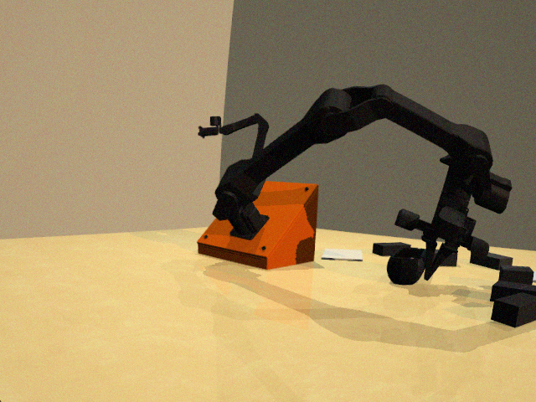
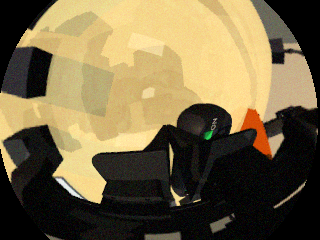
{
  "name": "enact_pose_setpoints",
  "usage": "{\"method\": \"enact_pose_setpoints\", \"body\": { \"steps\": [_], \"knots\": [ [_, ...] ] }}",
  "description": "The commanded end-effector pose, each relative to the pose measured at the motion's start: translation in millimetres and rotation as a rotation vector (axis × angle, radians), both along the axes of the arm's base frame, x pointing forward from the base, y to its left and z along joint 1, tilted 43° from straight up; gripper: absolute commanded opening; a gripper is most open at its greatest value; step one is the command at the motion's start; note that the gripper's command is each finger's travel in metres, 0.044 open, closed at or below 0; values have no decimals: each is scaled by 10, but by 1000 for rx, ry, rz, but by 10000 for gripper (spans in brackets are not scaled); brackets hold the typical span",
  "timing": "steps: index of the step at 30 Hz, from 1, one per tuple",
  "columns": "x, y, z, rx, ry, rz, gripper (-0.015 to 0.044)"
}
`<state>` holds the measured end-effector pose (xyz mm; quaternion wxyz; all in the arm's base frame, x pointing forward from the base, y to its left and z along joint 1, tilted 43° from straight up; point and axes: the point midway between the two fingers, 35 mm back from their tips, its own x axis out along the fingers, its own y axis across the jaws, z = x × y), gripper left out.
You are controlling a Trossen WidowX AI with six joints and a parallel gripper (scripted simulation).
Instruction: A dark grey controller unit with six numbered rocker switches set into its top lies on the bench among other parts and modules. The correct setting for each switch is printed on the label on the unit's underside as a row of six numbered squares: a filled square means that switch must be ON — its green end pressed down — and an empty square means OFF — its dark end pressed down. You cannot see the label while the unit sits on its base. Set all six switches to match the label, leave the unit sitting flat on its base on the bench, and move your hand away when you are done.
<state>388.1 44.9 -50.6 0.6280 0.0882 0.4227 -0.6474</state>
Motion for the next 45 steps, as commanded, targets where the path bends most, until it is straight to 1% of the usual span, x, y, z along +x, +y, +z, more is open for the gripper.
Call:
{"method": "enact_pose_setpoints", "body": {
  "steps": [1,7,14,20,33,45],
  "knots": [
    [-75,-30,-7,-3,14,-7,0],
    [-134,-52,6,-3,14,-8,0],
    [147,416,292,46,1,107,0],
    [134,455,291,48,-10,113,0],
    [-353,795,101,84,-220,168,0],
    [-978,865,-47,154,-405,209,0]
  ]
}}
